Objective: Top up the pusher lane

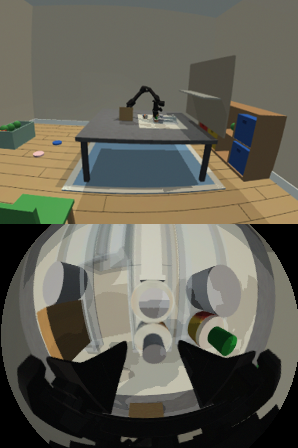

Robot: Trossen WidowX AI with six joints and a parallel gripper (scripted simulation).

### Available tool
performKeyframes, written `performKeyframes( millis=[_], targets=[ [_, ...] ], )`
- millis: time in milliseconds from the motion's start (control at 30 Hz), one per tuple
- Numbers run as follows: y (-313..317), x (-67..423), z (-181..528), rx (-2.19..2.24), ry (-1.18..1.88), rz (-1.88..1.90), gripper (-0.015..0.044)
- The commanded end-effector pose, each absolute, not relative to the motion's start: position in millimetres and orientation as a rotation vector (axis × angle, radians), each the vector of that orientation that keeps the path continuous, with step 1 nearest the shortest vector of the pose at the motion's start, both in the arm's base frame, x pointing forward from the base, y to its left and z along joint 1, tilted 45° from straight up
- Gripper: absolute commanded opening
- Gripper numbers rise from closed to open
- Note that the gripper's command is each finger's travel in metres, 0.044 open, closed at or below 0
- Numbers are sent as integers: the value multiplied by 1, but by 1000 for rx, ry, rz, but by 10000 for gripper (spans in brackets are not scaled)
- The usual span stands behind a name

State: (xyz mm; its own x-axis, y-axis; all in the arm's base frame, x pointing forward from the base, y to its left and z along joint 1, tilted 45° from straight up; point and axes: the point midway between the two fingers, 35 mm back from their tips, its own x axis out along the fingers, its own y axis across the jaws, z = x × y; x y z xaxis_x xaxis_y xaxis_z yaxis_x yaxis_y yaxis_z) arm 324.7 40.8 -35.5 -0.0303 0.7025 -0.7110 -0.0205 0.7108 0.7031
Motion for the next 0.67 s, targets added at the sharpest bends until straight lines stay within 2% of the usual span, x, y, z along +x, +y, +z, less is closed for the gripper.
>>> performKeyframes(
  millis=[0,633],
  targets=[
    [34,329,-28,573,1489,636,310],
    [30,282,-29,574,1491,634,310]
  ],
)
